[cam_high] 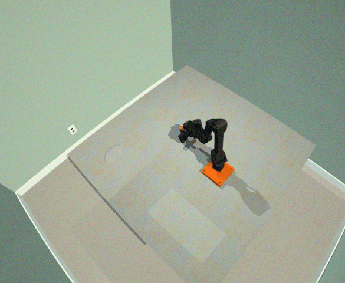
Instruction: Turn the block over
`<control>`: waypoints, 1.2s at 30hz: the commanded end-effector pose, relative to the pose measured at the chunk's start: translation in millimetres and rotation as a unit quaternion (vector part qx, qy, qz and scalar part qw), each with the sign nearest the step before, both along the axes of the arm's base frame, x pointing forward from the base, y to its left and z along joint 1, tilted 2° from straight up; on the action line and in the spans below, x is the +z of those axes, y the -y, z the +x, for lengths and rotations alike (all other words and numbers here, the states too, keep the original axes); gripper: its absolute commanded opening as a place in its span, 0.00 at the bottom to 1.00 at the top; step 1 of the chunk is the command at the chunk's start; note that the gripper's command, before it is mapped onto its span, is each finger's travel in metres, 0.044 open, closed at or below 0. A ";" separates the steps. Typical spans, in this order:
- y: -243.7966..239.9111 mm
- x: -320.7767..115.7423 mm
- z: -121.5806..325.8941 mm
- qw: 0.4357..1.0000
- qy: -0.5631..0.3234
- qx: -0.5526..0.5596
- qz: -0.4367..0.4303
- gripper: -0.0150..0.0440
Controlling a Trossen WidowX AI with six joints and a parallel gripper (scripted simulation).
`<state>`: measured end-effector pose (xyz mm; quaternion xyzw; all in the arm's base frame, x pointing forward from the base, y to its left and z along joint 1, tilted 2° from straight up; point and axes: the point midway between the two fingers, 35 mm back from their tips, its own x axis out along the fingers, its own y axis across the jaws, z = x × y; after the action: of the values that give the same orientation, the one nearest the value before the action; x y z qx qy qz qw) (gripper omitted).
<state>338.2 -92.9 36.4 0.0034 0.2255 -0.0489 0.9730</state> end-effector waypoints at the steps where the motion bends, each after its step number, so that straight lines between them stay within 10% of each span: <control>1: -0.7 0.0 0.0 1.000 0.001 0.001 0.004 0.25; 6: -0.7 0.0 0.0 1.000 0.001 0.001 0.004 0.25; 23: -0.7 0.0 0.0 1.000 0.001 0.001 0.004 1.00; 36: -0.7 0.0 0.0 1.000 0.001 0.001 0.004 1.00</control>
<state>338.2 -92.9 36.5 0.0034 0.2248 -0.0489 0.9732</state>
